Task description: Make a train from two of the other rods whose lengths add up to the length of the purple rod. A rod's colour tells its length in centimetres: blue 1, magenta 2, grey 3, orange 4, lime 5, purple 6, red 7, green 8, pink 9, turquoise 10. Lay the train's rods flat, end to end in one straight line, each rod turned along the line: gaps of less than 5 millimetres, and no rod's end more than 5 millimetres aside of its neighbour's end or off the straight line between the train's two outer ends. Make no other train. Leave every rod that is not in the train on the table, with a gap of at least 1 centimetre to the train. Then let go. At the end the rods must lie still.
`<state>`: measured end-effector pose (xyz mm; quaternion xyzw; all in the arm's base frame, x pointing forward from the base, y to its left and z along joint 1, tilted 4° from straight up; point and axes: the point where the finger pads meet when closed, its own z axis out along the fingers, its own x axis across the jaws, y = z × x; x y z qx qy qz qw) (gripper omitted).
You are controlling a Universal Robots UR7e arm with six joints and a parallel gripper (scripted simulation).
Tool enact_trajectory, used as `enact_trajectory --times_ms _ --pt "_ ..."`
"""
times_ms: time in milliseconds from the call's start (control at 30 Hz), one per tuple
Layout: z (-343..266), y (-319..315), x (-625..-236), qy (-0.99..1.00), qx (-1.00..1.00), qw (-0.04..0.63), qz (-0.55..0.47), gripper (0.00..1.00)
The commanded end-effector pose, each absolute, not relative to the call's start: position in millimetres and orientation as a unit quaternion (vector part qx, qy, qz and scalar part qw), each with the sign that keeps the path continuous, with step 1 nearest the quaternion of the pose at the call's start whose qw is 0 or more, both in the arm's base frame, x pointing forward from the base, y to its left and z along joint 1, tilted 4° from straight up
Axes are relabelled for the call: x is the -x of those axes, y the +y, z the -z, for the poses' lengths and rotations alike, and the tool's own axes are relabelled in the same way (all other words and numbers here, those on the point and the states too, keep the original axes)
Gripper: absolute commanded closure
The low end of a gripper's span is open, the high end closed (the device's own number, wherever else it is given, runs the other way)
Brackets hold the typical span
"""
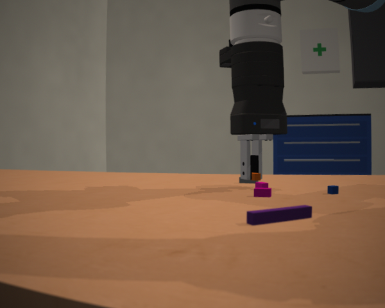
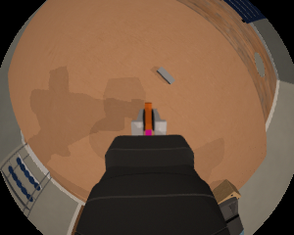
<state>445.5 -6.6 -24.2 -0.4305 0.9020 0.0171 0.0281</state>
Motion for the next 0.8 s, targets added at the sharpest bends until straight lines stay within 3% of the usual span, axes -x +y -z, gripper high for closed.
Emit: enact_trajectory --times_ms 0,767 --pt "26.5 -6.6 -445.9 0.902 0.431 0.029 -0.017 0.76" --pt "35.1 -6.1 -446.2 0.902 0.431 0.029 -0.017 0.76"
